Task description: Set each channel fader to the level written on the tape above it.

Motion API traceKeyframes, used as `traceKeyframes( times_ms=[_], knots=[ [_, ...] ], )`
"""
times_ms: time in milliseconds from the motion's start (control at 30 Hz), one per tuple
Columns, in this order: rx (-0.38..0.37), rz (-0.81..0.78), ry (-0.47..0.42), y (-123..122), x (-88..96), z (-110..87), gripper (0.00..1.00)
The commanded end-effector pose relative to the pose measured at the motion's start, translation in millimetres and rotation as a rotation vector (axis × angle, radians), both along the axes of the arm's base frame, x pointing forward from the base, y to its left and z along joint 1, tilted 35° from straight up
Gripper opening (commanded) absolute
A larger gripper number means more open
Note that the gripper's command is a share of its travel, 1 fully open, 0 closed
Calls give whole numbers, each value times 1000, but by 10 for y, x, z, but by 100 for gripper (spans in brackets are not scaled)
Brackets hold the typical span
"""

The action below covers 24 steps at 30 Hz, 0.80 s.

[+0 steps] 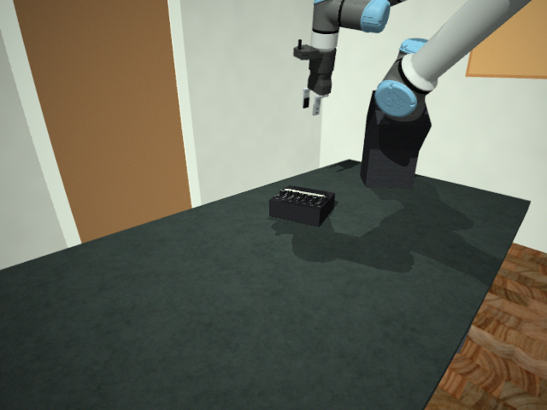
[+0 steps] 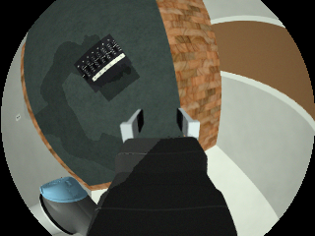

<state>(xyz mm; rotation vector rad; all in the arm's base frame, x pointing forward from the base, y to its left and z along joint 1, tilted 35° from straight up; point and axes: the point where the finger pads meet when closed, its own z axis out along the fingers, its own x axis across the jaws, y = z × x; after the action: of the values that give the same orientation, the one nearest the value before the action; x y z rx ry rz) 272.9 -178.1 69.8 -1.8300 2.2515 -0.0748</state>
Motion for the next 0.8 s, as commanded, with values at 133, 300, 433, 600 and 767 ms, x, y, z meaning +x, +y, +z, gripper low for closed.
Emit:
traceKeyframes(
  times_ms=[133,300,433,600,767],
  knots=[
    [-1,0,0,-4,0,2,100],
    [-1,0,0,-4,0,2,100],
    [-1,0,0,-4,0,2,100],
    [0,1,-2,-1,9,2,100],
    [21,35,-52,107,264,-13,100]
  ],
)
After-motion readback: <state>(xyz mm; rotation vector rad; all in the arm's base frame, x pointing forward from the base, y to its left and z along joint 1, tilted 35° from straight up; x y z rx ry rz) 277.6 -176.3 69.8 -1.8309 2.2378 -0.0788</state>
